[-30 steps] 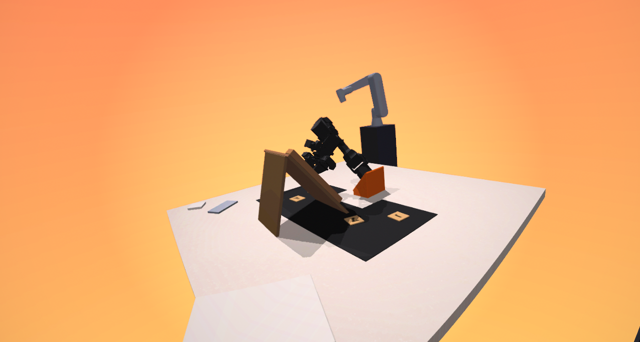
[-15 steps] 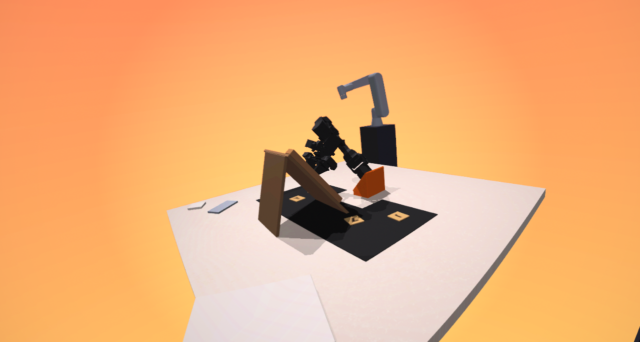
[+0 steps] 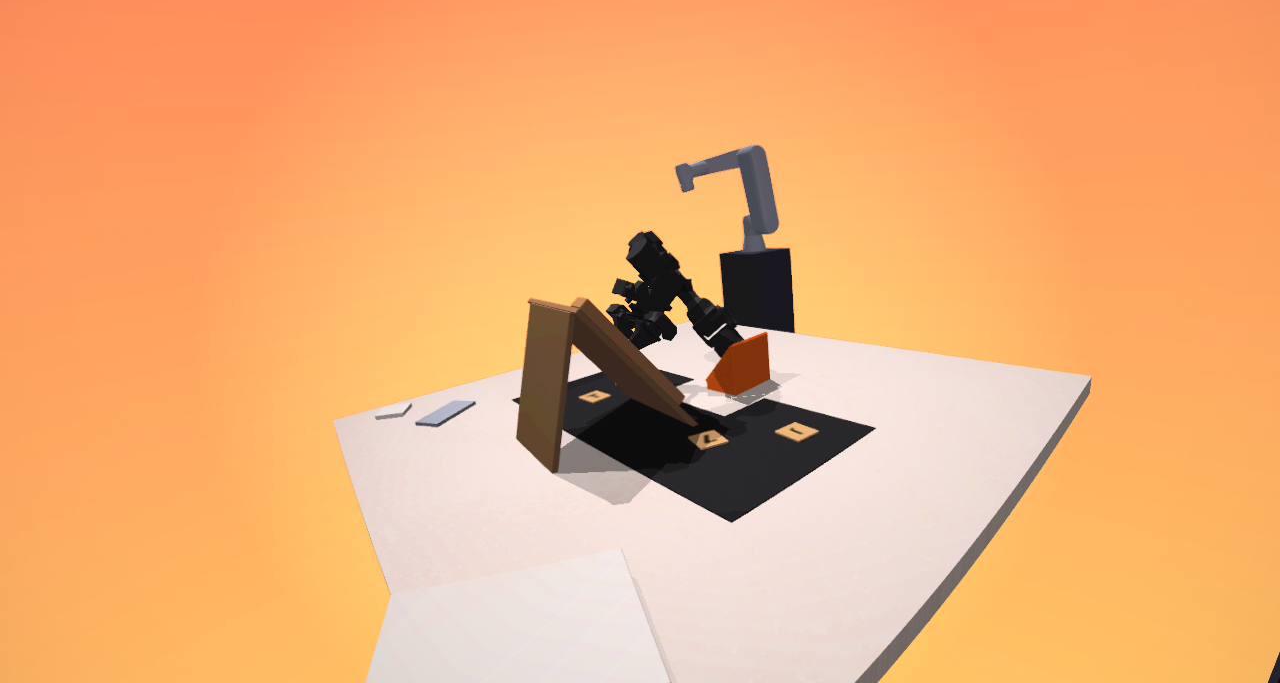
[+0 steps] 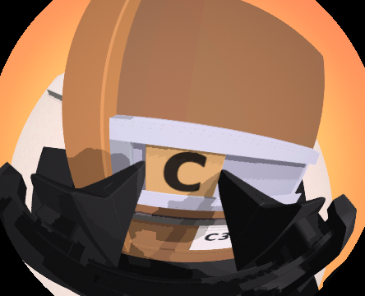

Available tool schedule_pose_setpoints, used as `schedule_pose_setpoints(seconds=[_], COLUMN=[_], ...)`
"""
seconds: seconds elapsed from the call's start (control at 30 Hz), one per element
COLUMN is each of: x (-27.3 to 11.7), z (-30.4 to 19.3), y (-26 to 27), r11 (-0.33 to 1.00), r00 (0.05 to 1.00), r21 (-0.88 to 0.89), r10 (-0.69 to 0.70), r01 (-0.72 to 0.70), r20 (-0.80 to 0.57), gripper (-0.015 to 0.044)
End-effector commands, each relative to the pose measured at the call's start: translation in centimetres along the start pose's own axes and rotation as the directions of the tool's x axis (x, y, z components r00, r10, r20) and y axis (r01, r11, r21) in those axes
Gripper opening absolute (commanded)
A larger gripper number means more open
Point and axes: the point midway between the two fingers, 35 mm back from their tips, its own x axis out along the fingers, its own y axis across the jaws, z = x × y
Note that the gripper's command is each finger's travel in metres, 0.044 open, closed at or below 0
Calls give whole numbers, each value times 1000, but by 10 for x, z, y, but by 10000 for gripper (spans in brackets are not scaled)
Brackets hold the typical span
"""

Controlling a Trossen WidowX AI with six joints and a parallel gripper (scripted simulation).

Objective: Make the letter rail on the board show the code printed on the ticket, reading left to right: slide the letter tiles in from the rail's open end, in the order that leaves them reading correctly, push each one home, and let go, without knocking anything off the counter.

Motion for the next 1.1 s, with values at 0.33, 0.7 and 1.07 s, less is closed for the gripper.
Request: schedule_pose_setpoints(seconds=[0.33,0.7,1.07], x=[-2,-14,-19], z=[0,1,-1], y=[1,1,2], r11=[1000,1000,1000], r00=[1000,1000,1000], r21=[7,9,9], r10=[-3,-3,-2], r01=[2,3,2], r20=[3,3,3], gripper=[262,295,295])
